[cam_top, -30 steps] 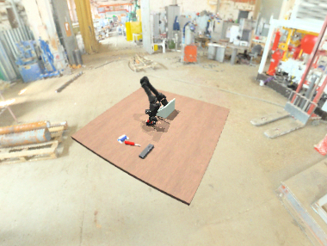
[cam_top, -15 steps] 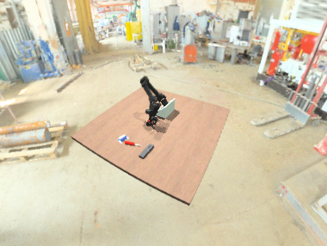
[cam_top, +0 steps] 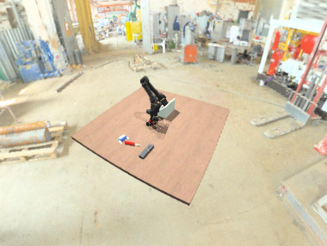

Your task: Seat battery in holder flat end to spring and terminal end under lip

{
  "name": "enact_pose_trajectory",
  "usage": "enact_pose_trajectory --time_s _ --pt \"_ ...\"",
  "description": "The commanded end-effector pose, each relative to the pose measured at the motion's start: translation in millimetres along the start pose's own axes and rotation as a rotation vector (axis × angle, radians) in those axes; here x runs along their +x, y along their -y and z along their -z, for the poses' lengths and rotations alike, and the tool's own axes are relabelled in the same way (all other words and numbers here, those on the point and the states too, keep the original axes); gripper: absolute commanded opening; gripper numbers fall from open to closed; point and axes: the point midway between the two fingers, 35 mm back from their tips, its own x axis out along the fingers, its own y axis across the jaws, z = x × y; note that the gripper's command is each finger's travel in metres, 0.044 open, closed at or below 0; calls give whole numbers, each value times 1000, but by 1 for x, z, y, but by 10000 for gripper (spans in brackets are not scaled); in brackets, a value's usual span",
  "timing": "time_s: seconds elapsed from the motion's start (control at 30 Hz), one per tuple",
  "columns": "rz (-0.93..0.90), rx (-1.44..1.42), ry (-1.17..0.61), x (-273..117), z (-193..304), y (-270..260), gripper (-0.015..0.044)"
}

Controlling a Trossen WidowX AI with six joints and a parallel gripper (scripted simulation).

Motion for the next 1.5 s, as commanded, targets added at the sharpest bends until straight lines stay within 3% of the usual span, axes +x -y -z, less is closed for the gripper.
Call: enact_pose_trajectory --time_s 0.0,0.43,1.47 --pt "-3 -7 -8 -2 7 1 83" --pt "-8 -6 -26 -3 11 0 83" --pt "-5 25 -300 10 4 -3 83"
